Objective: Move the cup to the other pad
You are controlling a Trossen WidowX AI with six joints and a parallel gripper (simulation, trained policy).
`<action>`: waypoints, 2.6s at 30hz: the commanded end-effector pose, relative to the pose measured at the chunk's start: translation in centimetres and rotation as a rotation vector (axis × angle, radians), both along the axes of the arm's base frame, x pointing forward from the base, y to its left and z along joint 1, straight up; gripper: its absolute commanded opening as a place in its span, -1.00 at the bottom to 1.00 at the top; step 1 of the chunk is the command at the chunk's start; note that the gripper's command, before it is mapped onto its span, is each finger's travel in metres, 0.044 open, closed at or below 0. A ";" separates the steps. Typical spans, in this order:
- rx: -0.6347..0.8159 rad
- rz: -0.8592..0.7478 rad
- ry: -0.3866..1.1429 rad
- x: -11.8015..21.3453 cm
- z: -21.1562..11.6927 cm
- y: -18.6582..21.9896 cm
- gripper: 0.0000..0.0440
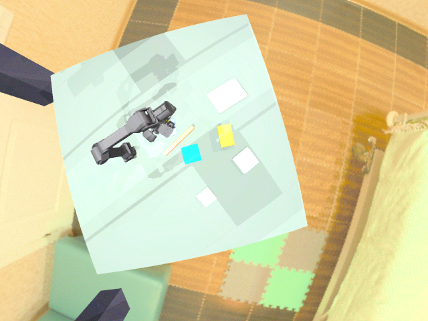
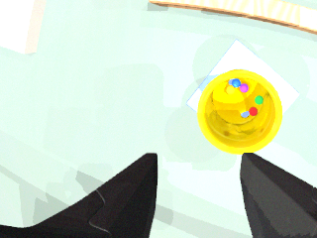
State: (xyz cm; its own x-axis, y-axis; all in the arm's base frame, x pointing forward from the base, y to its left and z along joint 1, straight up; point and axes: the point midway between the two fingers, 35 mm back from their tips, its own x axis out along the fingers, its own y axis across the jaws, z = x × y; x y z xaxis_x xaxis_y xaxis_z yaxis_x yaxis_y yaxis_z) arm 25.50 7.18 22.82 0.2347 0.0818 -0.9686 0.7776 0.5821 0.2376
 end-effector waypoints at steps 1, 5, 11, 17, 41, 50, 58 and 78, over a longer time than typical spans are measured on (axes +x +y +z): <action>-0.022 -0.017 0.052 -0.3 -0.9 -0.3 -0.29; -0.044 -0.033 0.110 -0.7 -1.8 -0.5 -0.29; -0.076 -0.061 0.188 -1.3 -3.2 -0.9 -0.28; -0.105 -0.090 0.244 -1.7 -4.6 -1.1 -0.26; -0.187 -0.166 0.363 -2.9 -10.7 -1.4 -0.15; -0.206 -0.156 0.380 -3.2 -13.2 -1.5 -0.14; -0.215 -0.119 0.391 -3.5 -15.7 -1.6 -0.16; -0.190 -0.097 0.315 -2.8 -14.6 -2.1 -1.00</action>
State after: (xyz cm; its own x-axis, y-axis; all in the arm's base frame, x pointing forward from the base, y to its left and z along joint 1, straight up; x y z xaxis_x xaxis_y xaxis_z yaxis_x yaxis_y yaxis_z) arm 22.35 5.11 7.37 -0.1059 -0.1215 -0.9869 0.8387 0.5224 -0.1543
